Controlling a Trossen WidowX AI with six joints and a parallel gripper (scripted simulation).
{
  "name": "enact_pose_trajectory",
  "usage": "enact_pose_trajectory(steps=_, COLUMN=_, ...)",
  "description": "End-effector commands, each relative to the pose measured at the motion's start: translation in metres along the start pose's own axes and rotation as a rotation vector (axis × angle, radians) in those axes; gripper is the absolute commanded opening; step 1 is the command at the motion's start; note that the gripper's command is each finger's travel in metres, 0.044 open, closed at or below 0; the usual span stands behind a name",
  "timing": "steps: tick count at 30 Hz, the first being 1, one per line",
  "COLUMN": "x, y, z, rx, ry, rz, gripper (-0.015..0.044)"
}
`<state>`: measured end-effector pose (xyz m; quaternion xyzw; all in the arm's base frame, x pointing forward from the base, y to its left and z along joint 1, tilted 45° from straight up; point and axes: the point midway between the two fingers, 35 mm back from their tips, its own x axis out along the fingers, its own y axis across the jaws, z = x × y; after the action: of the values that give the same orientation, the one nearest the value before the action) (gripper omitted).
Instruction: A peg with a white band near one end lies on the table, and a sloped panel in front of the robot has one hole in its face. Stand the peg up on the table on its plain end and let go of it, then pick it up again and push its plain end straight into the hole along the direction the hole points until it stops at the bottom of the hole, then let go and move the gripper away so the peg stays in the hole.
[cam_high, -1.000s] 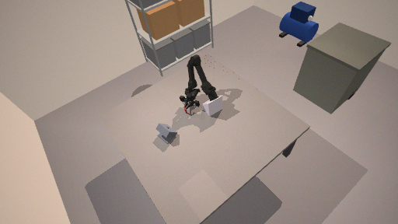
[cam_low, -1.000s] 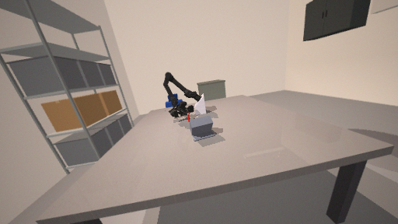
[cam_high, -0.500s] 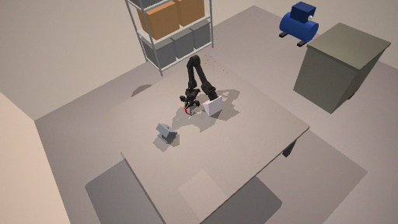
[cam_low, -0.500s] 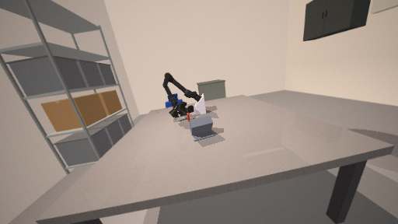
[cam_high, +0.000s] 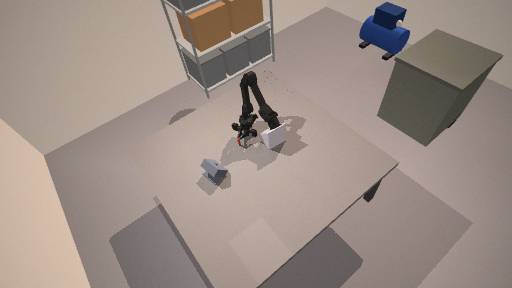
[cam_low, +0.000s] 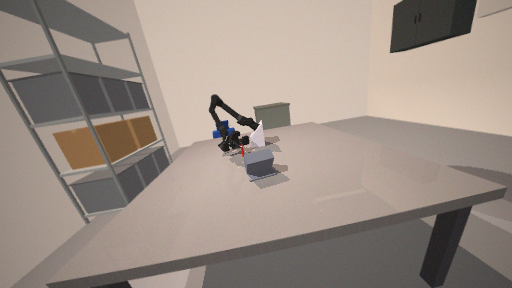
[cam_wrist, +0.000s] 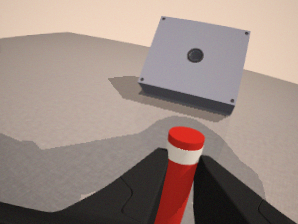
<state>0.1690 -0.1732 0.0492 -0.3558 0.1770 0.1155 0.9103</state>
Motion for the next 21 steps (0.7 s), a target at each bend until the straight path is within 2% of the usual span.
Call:
enact_pose_trajectory(steps=1, x=-0.001, y=0.0003, z=-0.0017, rx=0.0, ry=0.001, rz=0.0, gripper=0.0049)
enact_pose_trajectory(steps=3, x=-0.0003, y=0.0, z=-0.0001, rx=0.0, ry=-0.003, rz=-0.001, gripper=0.0054)
enact_pose_trajectory(steps=6, x=-0.0003, y=0.0, z=-0.0002, rx=0.0, ry=-0.004, rz=-0.001, gripper=0.013)
enact_pose_trajectory(steps=21, x=-0.0003, y=0.0, z=-0.0002, rx=0.0, ry=-0.004, rz=-0.001, gripper=0.013)
